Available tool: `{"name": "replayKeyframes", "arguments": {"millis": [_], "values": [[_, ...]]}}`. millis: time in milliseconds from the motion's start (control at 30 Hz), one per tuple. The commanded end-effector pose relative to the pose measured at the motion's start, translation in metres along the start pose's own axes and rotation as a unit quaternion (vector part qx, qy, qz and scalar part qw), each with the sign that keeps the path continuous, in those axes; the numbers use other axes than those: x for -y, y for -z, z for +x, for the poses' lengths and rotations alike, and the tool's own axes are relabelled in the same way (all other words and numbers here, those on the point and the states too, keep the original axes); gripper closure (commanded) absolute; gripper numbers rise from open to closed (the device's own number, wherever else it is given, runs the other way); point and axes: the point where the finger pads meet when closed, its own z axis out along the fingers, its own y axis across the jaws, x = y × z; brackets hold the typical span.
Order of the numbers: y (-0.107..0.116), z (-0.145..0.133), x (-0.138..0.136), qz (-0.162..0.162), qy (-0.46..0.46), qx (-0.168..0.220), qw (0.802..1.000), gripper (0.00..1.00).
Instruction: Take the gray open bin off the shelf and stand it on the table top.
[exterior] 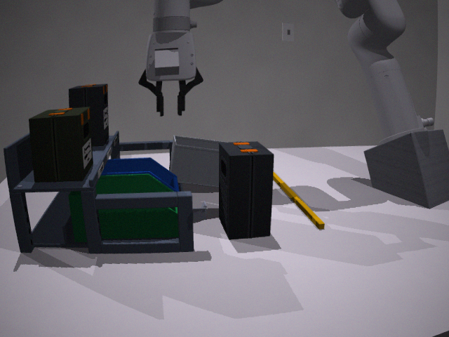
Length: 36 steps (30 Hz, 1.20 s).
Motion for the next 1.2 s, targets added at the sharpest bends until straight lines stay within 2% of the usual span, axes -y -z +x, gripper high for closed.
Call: {"name": "replayKeyframes", "arguments": {"millis": [0,1167], "values": [[0.003,0.000,-0.006,-0.002,-0.001,0.000,1.000,0.67],[0.000,0.000,0.003,-0.002,-0.001,0.000,1.000,0.67]]}}
